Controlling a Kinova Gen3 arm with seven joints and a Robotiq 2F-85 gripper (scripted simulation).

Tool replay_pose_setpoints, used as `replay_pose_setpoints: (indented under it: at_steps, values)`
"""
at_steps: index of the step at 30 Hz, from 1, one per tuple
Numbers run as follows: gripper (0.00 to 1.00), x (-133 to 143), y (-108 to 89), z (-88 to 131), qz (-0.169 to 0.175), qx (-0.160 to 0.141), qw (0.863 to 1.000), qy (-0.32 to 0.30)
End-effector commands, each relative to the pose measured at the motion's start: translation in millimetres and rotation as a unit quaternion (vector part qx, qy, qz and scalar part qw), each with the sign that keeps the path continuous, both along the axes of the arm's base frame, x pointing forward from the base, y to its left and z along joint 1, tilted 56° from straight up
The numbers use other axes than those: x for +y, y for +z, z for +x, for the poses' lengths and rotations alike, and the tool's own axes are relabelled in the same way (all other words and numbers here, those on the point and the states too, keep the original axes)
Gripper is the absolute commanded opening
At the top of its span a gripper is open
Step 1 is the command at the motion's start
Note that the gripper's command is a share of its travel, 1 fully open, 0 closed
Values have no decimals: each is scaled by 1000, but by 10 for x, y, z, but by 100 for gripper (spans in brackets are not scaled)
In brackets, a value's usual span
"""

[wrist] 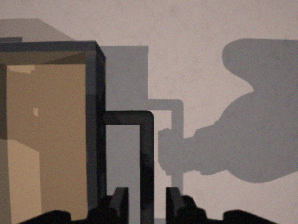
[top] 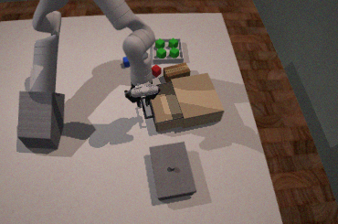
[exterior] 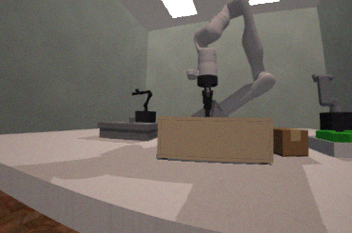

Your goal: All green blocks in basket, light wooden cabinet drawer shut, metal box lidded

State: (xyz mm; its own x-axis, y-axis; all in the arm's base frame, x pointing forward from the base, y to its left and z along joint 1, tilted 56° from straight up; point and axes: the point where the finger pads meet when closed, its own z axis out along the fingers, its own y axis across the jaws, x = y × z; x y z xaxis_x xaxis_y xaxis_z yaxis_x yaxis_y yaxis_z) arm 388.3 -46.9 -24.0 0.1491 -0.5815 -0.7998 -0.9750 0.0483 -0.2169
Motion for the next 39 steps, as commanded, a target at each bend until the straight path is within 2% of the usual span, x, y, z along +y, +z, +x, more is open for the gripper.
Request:
replay_pose_setpoints:
  at_steps: [1,39]
  values:
    - [30,-10,1,4,-1,0,1000,-1]
    - [30,56,-48,20,-1,0,1000,-1]
